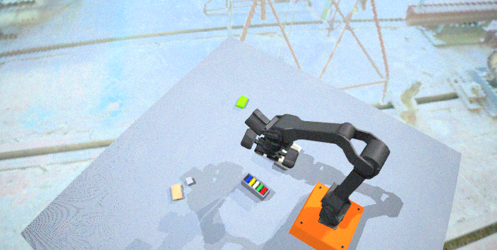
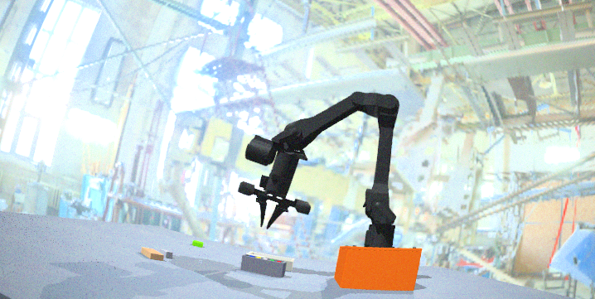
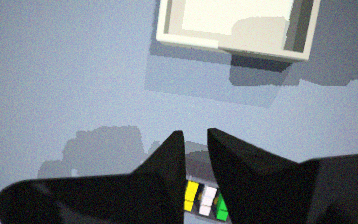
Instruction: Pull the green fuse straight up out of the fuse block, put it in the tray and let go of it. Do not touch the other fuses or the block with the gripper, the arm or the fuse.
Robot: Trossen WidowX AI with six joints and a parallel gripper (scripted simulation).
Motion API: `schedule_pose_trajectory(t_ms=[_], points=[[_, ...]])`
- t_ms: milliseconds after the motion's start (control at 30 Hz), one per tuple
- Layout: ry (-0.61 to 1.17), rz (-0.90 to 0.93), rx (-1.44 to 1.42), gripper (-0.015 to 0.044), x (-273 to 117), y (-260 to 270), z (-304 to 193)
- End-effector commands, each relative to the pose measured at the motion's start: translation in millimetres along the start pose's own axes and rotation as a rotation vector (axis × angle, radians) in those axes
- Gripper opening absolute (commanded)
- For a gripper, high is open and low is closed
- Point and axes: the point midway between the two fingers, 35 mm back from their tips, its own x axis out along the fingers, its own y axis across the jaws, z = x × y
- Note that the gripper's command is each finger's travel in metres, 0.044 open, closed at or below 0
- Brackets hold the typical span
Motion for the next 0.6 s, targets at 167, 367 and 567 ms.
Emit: schedule_pose_trajectory(t_ms=[167, 367, 567], points=[[0.179, -0.176, 0.291, 0.0061, 23, -22, -88], [0.179, -0.176, 0.291, 0.0061, 22, -22, -89], [0.179, -0.176, 0.291, 0.0061, 26, -23, -90]])
